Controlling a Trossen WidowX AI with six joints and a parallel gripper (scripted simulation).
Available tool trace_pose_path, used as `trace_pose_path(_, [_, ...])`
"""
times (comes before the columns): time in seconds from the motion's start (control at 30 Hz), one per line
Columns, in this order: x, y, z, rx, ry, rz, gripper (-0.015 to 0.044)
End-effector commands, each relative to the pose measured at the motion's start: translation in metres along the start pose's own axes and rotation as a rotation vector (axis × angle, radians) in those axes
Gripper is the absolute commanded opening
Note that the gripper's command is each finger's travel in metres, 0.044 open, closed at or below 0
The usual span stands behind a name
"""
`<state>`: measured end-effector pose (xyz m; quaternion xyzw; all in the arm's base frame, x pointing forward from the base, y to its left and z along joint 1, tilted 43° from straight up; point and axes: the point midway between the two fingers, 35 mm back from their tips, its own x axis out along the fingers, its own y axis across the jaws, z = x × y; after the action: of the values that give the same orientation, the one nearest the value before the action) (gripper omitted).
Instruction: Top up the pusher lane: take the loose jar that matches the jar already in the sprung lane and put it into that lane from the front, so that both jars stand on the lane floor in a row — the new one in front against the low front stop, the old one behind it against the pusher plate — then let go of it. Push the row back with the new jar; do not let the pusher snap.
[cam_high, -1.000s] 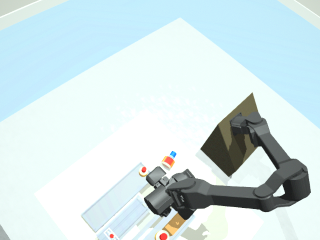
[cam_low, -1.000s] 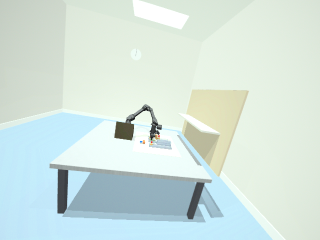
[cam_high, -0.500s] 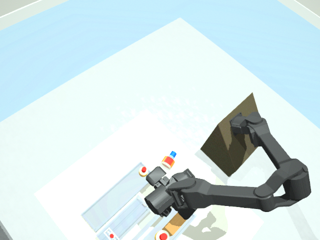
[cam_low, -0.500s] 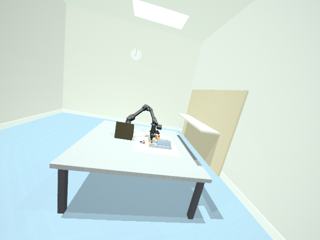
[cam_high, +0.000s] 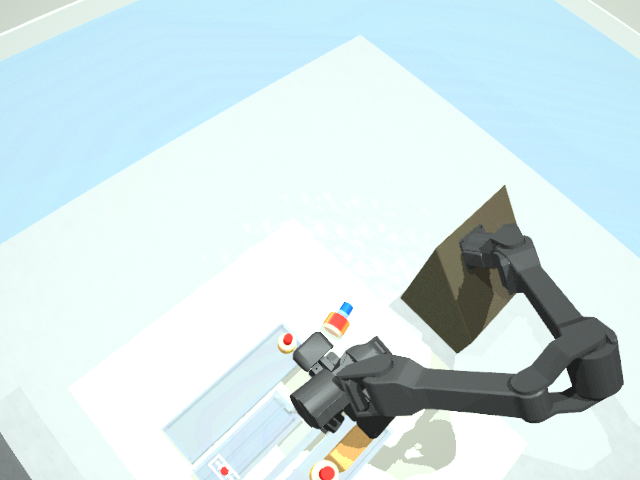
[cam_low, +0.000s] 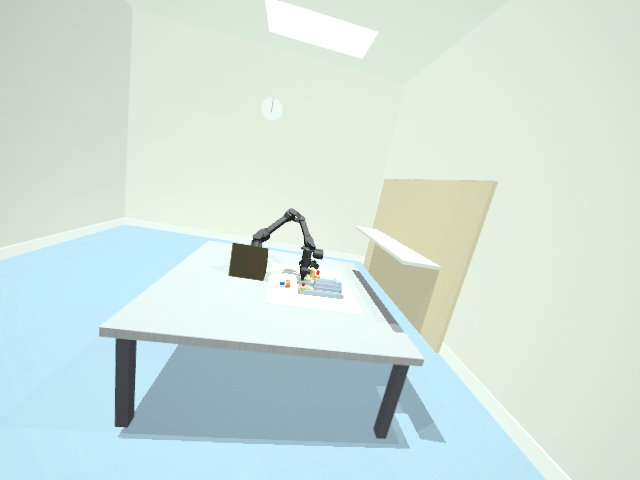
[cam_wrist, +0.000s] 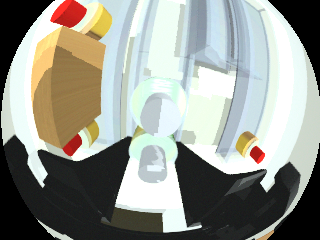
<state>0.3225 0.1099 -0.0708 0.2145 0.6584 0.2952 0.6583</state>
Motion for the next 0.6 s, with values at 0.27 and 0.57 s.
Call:
trace_pose_path(0.27, [0.0003,0.0014,-0.0003,-0.007,-0.005,0.004,0.0000])
trace_pose_path(0.57, [0.0003,0.0014,-0.0018,-0.007,-0.005,0.004,0.0000])
